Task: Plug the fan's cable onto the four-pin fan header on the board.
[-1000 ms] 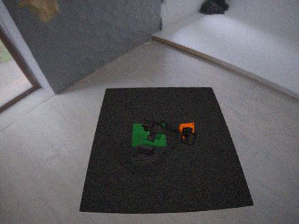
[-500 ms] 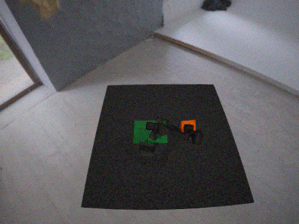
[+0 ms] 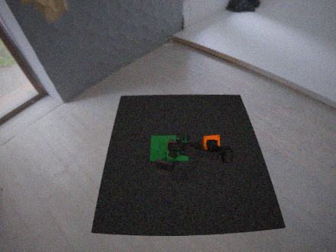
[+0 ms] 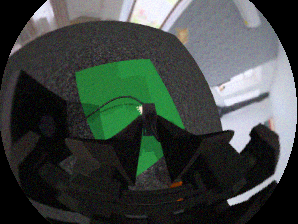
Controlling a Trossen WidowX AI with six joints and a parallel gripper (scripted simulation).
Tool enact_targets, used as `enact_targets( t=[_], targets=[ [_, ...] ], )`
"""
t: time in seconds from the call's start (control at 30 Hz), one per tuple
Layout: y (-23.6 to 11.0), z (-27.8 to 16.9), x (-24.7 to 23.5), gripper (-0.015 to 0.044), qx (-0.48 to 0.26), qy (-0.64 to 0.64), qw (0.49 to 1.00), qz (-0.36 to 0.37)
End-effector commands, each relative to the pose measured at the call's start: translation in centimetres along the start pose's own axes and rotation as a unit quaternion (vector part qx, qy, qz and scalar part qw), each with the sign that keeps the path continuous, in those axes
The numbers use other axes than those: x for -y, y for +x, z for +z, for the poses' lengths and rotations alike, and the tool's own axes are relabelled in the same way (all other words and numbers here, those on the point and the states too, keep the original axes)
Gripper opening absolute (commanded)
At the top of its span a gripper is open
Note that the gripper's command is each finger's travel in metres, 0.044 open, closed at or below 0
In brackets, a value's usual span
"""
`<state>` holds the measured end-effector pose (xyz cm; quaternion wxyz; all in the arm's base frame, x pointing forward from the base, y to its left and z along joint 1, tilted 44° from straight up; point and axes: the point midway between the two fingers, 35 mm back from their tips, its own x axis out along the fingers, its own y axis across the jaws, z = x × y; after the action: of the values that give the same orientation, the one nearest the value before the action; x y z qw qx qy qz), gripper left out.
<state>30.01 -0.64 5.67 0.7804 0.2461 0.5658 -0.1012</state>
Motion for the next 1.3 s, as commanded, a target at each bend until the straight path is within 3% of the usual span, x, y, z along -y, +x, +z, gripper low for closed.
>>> enact_targets(
  t=[0.0, 0.6, 1.27],
  targets=[
    [-0.2, 0.1, -0.1, 0.0, 0.032, 0.007, 0.999, -0.002],
    [-0.9, -0.1, -0.6, 0.0, 0.174, 0.047, 0.983, 0.012],
    [-2.7, -0.9, -0.8, 0.0, 0.316, 0.119, 0.938, 0.076]
  ],
)
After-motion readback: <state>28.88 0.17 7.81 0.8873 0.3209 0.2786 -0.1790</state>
